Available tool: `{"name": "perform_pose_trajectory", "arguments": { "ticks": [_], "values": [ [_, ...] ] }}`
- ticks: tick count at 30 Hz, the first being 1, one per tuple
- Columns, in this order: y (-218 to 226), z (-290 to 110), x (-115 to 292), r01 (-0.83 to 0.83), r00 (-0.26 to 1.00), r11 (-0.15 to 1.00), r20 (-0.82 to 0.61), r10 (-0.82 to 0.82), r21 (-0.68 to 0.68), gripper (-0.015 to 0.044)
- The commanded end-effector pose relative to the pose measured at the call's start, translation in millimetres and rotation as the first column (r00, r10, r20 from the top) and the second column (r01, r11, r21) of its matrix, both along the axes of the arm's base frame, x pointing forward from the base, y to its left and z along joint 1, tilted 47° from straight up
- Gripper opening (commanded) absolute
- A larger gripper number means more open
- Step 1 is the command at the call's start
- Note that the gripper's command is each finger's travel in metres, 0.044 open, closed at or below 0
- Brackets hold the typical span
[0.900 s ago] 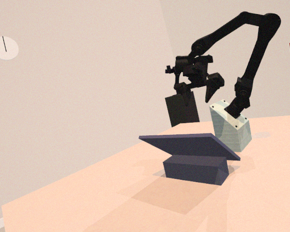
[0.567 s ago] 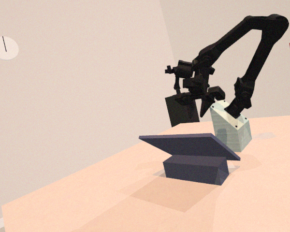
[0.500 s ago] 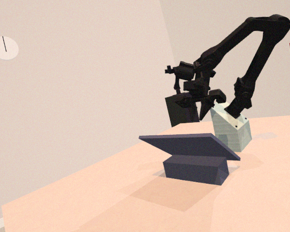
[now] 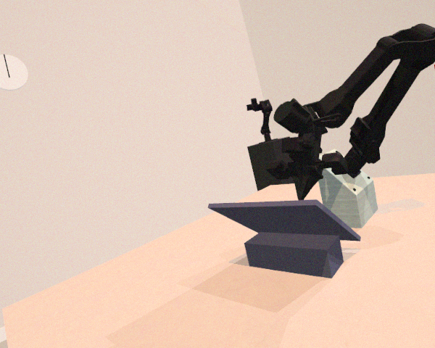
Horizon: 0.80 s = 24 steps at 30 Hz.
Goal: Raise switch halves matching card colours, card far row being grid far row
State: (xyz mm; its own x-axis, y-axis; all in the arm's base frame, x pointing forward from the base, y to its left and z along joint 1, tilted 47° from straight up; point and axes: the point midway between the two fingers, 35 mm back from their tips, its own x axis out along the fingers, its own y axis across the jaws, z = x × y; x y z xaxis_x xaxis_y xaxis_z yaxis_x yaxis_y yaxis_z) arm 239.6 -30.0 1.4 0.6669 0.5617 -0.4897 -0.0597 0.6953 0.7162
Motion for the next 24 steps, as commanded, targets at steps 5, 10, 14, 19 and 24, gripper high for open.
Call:
{"name": "perform_pose_trajectory", "arguments": {
  "ticks": [5,10,14,19,24],
  "values": [
    [13.8,-9.5,6.8,0.013,1.0,1.0,-0.005,-0.013,0.019,0.0],
    [18.5,-12.9,11.7,0.014,1.0,1.0,-0.004,-0.014,0.02,0.0],
    [20.3,-14.2,13.5,0.014,1.0,1.0,-0.003,-0.014,0.021,0.0],
    [23.2,-17.2,17.1,0.013,1.0,1.0,-0.004,-0.013,0.02,0.0],
    [27.5,-20.9,21.7,0.013,1.0,1.0,-0.004,-0.013,0.02,0.0]
  ]
}}
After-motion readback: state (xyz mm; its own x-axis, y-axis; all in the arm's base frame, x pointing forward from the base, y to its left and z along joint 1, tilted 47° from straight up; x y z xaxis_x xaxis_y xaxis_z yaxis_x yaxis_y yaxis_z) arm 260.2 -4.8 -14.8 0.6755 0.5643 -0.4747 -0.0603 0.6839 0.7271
